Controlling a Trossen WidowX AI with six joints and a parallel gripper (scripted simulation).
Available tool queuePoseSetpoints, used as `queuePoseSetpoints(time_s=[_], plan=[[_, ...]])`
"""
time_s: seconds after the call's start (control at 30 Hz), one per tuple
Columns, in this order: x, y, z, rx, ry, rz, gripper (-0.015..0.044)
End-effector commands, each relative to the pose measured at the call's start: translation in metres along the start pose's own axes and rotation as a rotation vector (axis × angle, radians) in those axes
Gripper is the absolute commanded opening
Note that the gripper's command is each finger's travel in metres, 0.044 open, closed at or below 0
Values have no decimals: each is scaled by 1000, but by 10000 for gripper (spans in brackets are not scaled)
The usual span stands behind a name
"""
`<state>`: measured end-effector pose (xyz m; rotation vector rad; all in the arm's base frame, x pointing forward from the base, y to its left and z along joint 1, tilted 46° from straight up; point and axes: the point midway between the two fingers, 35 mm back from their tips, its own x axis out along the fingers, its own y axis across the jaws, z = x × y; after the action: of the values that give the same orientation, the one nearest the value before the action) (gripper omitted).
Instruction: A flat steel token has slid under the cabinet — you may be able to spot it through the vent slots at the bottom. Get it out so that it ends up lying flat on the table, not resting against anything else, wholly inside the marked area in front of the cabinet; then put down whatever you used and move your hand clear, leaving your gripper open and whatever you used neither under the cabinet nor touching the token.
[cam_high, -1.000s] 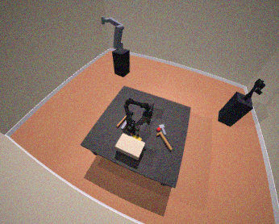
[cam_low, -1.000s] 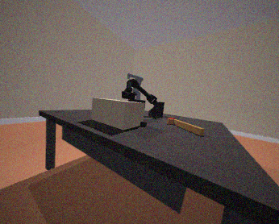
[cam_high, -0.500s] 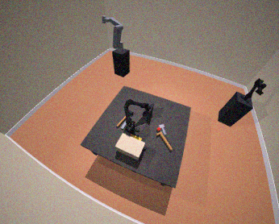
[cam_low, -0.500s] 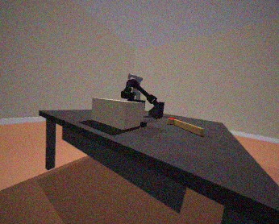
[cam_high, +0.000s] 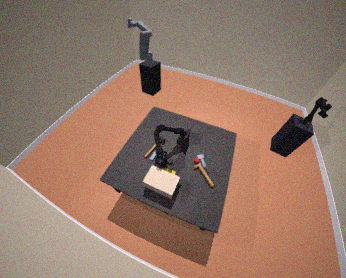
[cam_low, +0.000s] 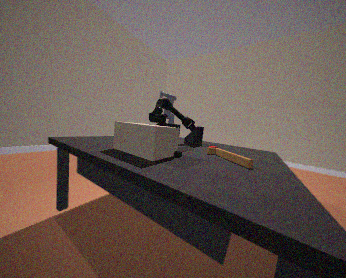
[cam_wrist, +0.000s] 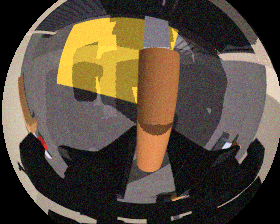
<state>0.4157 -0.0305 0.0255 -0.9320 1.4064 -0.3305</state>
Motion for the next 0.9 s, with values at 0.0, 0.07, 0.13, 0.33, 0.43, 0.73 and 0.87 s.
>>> queuePoseSetpoints(time_s=[0.0,0.07,0.13,0.33,0.43,0.73,0.87], plan=[[0,0,6,3,-2,-2,0],[0,0,8,4,-2,-2,0],[0,1,10,4,-2,-3,0],[1,0,13,4,-3,-3,0],[1,3,13,4,-3,-2,0],[2,16,13,4,-3,-2,0],[2,21,13,4,-2,-2,0]])
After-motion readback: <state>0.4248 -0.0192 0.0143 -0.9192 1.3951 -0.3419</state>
